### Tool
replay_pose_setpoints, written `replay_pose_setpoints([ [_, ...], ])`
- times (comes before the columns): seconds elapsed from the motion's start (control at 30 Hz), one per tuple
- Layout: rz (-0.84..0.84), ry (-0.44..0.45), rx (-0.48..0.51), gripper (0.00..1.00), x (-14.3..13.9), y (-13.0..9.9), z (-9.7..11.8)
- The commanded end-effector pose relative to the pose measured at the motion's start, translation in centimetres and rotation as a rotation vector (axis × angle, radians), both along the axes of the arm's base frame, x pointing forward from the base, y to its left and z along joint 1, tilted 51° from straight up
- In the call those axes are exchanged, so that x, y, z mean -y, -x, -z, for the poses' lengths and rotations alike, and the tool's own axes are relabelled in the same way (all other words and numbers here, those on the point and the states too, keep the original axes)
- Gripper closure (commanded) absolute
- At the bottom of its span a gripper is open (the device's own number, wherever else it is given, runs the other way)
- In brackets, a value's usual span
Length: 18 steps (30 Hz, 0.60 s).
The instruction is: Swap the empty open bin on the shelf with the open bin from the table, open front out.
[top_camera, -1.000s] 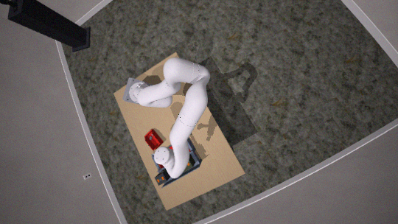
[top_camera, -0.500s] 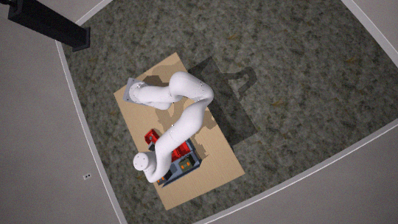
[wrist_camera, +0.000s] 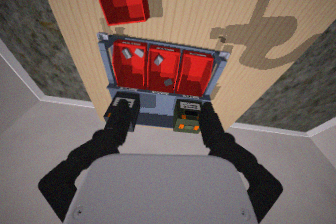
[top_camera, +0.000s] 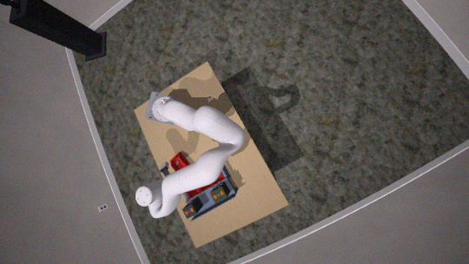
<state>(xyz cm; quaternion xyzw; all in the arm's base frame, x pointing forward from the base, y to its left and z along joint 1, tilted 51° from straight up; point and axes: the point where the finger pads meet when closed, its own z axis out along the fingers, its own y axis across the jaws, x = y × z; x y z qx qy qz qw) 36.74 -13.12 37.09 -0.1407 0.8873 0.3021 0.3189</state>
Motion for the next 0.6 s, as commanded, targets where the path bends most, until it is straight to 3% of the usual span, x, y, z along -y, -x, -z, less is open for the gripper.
replay_pose_setpoints([
  [0.0,0.009,-0.027,-0.049,0.0,1.1,0.4,1.3],
  [0.57,0.017,-0.05,-0.088,0.0,1.8,0.8,2.4],
])
